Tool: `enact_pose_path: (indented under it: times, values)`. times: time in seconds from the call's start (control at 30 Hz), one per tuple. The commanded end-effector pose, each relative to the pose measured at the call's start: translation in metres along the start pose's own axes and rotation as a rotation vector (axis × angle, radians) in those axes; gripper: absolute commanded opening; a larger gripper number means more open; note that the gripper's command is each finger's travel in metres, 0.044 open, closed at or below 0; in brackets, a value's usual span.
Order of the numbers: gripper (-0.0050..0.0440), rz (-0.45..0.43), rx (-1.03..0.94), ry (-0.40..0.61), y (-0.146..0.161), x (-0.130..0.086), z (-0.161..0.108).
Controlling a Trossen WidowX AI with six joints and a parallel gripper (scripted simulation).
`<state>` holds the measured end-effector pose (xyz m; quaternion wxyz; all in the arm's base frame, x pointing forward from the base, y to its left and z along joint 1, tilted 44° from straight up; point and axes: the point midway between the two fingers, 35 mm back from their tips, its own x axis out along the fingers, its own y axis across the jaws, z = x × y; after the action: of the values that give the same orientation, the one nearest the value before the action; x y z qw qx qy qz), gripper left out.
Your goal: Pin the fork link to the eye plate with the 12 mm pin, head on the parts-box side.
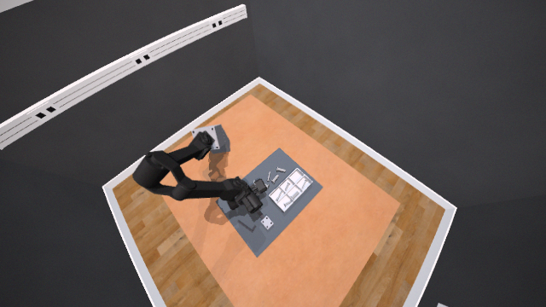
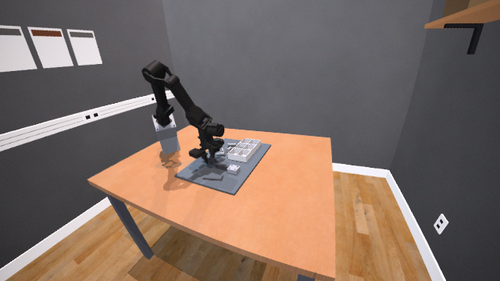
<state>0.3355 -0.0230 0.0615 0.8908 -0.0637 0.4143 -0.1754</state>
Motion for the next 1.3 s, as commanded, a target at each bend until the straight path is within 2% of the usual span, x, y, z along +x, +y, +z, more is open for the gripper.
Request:
enact_pose_path:
  times: [0.0, 0.7, 1.27]
  values:
    - [-0.005, 0.004, 0.009, -0.019, 0.0, -0.009, 0.004]
    - [-0.005, 0.007, 0.013, -0.025, 0.0, -0.026, 0.007]
    - [-0.005, 0.008, 0.012, -0.024, 0.001, -0.028, 0.007]
